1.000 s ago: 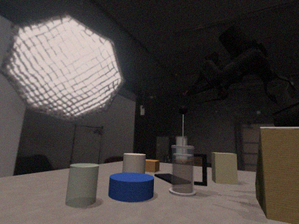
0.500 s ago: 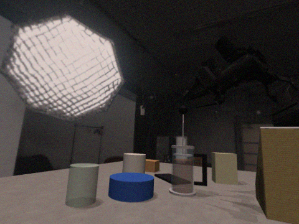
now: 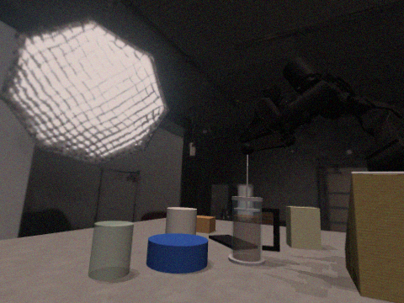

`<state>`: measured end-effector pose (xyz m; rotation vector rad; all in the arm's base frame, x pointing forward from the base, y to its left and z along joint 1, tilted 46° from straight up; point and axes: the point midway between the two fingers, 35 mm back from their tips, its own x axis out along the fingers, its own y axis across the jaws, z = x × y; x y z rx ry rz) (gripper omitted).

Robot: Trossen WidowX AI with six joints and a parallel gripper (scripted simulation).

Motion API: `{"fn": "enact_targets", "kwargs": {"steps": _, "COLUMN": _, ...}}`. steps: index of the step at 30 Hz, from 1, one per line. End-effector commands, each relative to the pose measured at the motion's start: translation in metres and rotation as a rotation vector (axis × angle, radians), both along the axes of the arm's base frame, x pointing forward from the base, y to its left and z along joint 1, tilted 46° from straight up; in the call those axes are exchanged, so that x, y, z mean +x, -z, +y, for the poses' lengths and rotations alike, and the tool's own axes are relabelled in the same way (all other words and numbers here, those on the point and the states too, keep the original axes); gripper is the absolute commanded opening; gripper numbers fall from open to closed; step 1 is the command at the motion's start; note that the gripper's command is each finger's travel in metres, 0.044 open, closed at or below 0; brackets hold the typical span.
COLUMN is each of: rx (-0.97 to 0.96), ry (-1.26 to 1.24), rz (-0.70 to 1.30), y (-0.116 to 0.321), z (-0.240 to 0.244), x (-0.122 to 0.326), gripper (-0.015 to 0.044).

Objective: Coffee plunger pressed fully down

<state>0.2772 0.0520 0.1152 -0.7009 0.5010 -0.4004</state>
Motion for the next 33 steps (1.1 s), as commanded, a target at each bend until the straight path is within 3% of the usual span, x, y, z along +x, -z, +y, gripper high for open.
{"fn": "enact_targets", "kwargs": {"steps": 1, "rx": -0.014, "ry": -0.006, "rz": 0.01, "y": 0.0044, "z": -0.0046, "x": 0.003, "gripper": 0.044}}
{"fn": "enact_targets", "kwargs": {"steps": 2, "rx": -0.014, "ry": -0.006, "rz": 0.009, "y": 0.0044, "z": -0.0047, "x": 0.0032, "gripper": 0.044}}
{"fn": "enact_targets", "kwargs": {"steps": 14, "rx": -0.014, "ry": -0.006, "rz": 0.009, "y": 0.0044, "z": -0.0047, "x": 0.0032, "gripper": 0.0125}}
{"fn": "enact_targets", "kwargs": {"steps": 33, "rx": -0.011, "ry": -0.005, "rz": 0.013, "y": 0.0135, "z": -0.0099, "x": 0.0053, "gripper": 0.0118}}
